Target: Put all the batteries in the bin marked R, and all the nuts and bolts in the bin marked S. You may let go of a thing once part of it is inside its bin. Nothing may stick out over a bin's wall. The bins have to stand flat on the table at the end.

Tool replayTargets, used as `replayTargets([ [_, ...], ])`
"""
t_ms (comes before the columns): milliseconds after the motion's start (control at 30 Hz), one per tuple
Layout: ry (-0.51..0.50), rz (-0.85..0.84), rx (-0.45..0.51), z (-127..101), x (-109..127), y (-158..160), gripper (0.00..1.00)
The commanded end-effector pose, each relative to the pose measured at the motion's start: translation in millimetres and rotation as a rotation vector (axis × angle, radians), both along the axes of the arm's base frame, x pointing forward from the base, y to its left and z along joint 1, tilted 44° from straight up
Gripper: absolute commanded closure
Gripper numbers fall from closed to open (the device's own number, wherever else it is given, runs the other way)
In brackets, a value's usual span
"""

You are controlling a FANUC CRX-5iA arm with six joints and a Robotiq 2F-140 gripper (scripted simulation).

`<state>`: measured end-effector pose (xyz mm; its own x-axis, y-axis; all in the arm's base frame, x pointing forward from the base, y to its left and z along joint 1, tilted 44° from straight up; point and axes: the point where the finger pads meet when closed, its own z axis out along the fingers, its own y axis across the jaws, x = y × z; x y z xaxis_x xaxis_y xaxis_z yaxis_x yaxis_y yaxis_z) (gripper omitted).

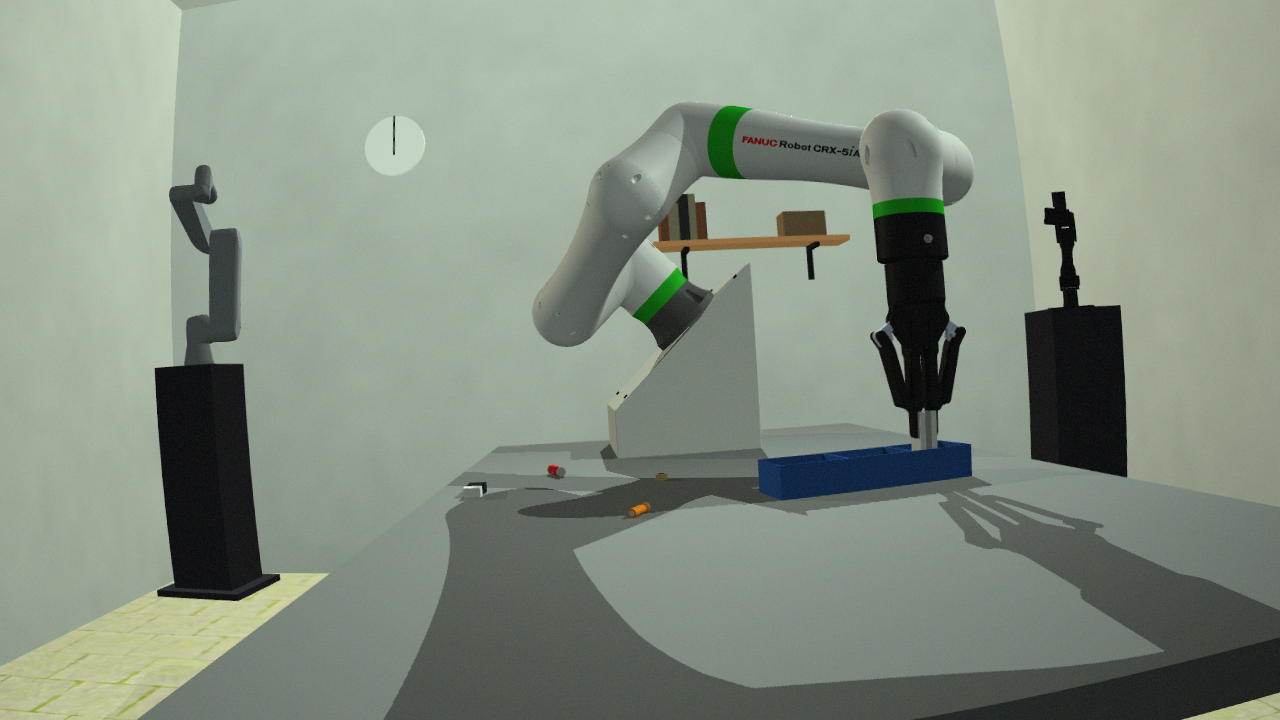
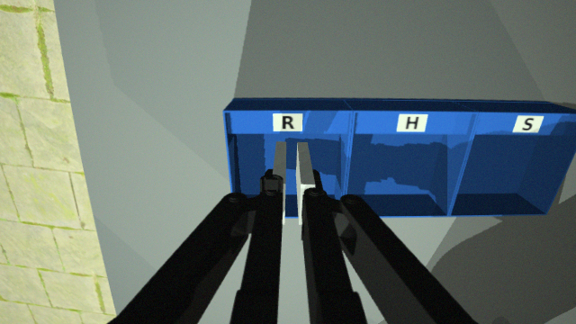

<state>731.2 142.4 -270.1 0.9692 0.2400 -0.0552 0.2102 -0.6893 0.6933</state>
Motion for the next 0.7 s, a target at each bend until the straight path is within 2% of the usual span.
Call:
replayTargets([
  [0, 0.0, 0.0, 0.0, 0.1, 0.1, 0.4, 0.85],
  [667, 0.0, 0.0, 0.0, 15.5, -2.6, 14.9, 0.85],
])
